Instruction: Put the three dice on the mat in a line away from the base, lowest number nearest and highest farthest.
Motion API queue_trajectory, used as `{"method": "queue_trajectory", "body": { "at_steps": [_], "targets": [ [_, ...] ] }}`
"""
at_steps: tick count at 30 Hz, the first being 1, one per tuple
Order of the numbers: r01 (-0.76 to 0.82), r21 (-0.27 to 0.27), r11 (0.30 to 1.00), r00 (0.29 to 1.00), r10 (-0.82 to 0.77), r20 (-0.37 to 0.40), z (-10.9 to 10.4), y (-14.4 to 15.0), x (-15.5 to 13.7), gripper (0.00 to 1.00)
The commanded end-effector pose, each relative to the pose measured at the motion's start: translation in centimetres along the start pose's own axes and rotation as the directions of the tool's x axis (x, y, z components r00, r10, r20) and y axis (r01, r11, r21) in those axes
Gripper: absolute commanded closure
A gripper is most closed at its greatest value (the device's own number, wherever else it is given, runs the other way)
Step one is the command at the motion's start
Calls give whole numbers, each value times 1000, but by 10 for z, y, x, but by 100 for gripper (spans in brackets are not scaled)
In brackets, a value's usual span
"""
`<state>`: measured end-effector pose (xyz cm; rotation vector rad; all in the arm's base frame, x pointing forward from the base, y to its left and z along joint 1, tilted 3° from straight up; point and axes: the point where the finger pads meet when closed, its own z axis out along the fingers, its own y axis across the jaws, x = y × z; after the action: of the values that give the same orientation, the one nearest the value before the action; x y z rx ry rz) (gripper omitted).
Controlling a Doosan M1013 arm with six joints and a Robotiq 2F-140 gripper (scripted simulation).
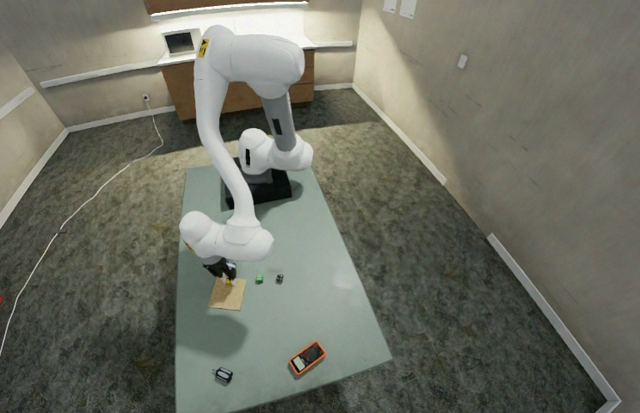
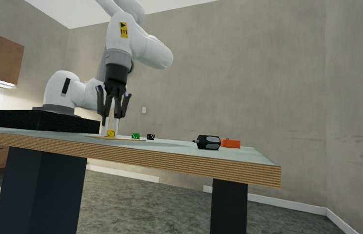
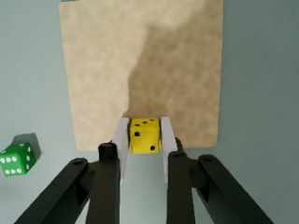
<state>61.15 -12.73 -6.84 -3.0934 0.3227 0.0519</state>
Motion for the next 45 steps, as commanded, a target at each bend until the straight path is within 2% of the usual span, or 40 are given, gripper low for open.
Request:
{"method": "queue_trajectory", "body": {
  "at_steps": [1,7,23,28,34,36,41,45],
  "targets": [
    [0,0,1000,1000,0,-1,-1,0,1,72],
    [0,0,1000,1000,0,-1,-1,0,1,68],
    [0,0,1000,1000,0,-1,-6,0,1,68],
    [0,0,1000,1000,0,-1,-23,0,1,68],
    [0,0,1000,1000,0,-1,-55,0,0,68],
    [0,0,1000,1000,0,-1,-55,0,0,68],
    [0,0,1000,1000,0,-1,-79,0,0,68],
    [0,0,1000,1000,0,-1,-89,0,0,68]
  ]
}}
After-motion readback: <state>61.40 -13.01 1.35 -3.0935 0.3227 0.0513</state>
